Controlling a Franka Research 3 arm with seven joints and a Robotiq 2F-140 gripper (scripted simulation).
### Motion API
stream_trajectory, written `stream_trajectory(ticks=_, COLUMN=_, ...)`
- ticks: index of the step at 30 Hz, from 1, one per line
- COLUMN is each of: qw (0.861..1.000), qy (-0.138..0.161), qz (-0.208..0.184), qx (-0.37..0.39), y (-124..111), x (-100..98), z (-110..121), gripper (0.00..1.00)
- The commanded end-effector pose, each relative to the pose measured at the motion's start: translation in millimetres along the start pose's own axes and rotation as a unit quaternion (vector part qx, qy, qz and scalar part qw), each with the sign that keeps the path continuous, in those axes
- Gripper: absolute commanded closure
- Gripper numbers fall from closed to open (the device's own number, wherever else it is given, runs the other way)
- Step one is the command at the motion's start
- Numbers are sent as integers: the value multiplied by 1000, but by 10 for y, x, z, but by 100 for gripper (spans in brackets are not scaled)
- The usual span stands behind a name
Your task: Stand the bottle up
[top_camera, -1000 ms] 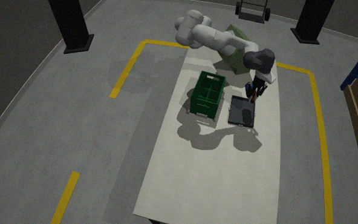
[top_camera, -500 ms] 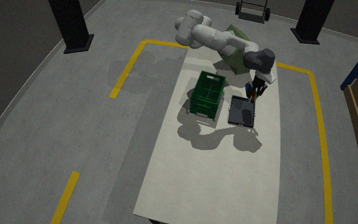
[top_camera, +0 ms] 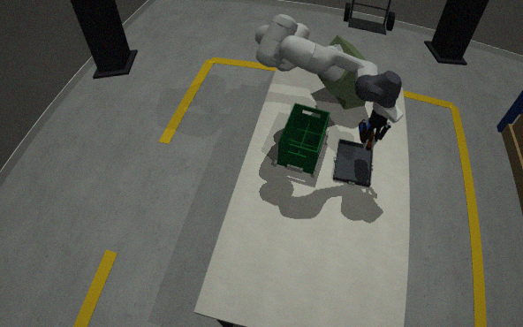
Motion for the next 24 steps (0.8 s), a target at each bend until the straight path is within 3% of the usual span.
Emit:
stream_trajectory(ticks=1, qw=1000, qy=3, qz=1, qx=20, y=1, x=-23, z=-12, gripper=100)
stream_trajectory(ticks=14, qw=994, qy=3, qz=1, qx=113, y=1, x=-23, z=-12, gripper=100)
stream_trajectory(ticks=24, qw=992, qy=3, qz=1, qx=129, y=1, x=-23, z=-12, gripper=100)
Point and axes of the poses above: the point where the finger pads meet when closed, its own x axis out along the fingers, its own z axis across the jaws, y = z × x, the point moved 6 cm from there along -x, back along the fingers, and after that the axes turned 6 degrees about -x, right-handed, at the moved point
